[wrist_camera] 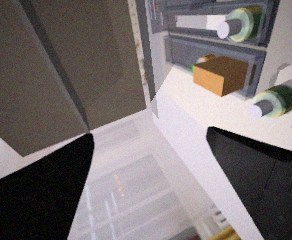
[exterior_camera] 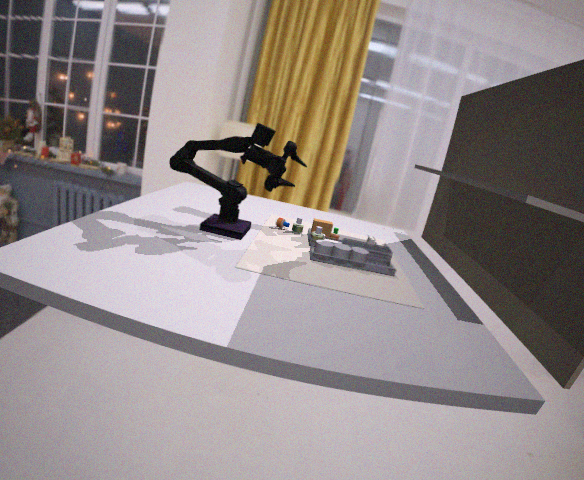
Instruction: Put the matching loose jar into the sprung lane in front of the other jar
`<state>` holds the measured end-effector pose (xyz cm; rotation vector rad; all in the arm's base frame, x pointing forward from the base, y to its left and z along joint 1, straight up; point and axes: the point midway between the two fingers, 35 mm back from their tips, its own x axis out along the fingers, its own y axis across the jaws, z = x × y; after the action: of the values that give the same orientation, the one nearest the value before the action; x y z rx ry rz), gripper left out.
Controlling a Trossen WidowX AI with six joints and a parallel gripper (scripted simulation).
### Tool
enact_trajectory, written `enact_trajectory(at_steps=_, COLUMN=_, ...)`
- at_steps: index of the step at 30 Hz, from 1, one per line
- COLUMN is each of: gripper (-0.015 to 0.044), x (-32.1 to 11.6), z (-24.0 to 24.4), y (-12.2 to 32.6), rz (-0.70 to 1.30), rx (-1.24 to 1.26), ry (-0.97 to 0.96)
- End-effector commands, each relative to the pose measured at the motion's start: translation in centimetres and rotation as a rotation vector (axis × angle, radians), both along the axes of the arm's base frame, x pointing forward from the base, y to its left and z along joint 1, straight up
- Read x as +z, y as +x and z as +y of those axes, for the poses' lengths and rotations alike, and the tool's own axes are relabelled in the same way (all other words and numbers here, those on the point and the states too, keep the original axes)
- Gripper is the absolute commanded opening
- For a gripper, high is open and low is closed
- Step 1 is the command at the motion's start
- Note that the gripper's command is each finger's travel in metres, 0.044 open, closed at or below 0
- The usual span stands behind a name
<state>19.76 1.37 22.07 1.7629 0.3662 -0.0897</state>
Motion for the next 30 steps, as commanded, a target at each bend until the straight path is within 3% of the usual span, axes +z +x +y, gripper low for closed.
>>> enact_trajectory(at_steps=1, gripper=0.0426, x=0.0, z=0.0, y=0.0, rz=0.006, rx=0.003, ry=-0.006)
enact_trajectory(at_steps=15, gripper=0.044, x=-3.2, z=2.9, y=4.7, rz=0.43, rx=0.41, ry=-0.536)
enact_trajectory(at_steps=30, gripper=0.044, x=-9.7, z=7.7, y=7.5, rz=0.793, rx=1.198, ry=-1.143)
